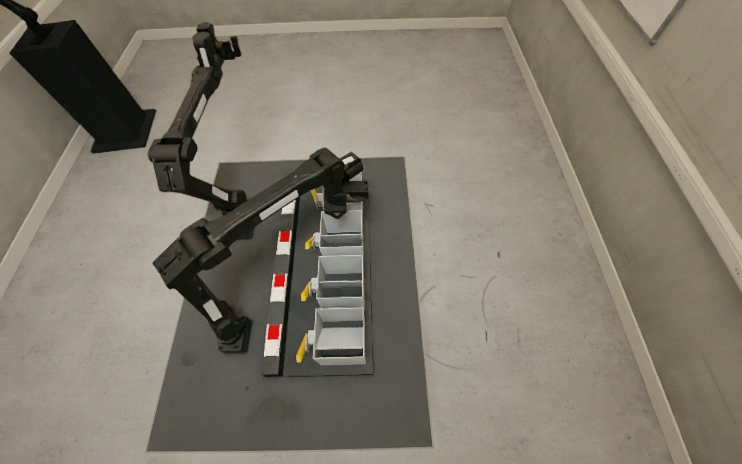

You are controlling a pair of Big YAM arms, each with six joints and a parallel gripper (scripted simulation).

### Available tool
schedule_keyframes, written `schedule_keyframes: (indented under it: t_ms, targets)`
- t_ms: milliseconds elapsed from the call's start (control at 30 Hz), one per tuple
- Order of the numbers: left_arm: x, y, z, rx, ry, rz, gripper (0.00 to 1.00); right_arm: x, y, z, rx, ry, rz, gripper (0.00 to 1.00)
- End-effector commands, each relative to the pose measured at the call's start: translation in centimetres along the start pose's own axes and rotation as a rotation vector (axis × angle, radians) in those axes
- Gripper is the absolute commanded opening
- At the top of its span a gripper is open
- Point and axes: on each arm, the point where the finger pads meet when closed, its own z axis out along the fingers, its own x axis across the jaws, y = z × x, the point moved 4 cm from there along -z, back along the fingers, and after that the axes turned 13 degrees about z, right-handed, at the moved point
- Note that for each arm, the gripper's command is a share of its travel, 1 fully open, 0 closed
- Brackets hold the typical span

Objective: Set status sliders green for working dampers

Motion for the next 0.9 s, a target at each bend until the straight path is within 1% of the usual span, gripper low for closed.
schedule_keyframes:
  t_ms: [0, 233, 367, 433, 533, 700, 733, 833, 867]
  targets:
    - [1.1, 3.3, 0.0, -0.051, 0.015, 0.013, 1.0, 0.4, 0.3, -2.3, -0.035, 0.043, 0.01, 0.36]
    - [1.1, 3.3, 0.0, -0.051, 0.015, 0.013, 1.0, 0.7, 0.4, -2.5, -0.037, 0.046, 0.01, 0.36]
    - [1.1, 3.3, 0.0, -0.051, 0.015, 0.013, 1.0, 4.0, 0.2, -2.5, -0.034, 0.045, 0.002, 0.36]
    - [1.1, 3.3, 0.0, -0.051, 0.015, 0.013, 1.0, 7.0, -0.2, -2.7, -0.035, 0.049, 0.002, 0.36]
    - [1.1, 3.3, 0.0, -0.051, 0.015, 0.013, 1.0, 10.3, -0.9, -2.7, -0.035, 0.055, 0.002, 0.36]
    - [1.1, 3.3, 0.0, -0.051, 0.015, 0.013, 1.0, 16.9, -3.4, -2.2, -0.035, 0.066, 0.002, 0.36]
    - [1.1, 3.3, 0.0, -0.051, 0.015, 0.013, 1.0, 17.9, -3.8, -2.1, -0.035, 0.069, 0.002, 0.36]
    - [1.1, 3.3, 0.0, -0.051, 0.015, 0.013, 1.0, 18.4, -3.8, -2.0, -0.037, 0.074, 0.008, 0.36]
    - [1.1, 3.3, 0.0, -0.051, 0.015, 0.013, 1.0, 18.4, -2.9, -1.9, -0.039, 0.077, 0.024, 0.36]
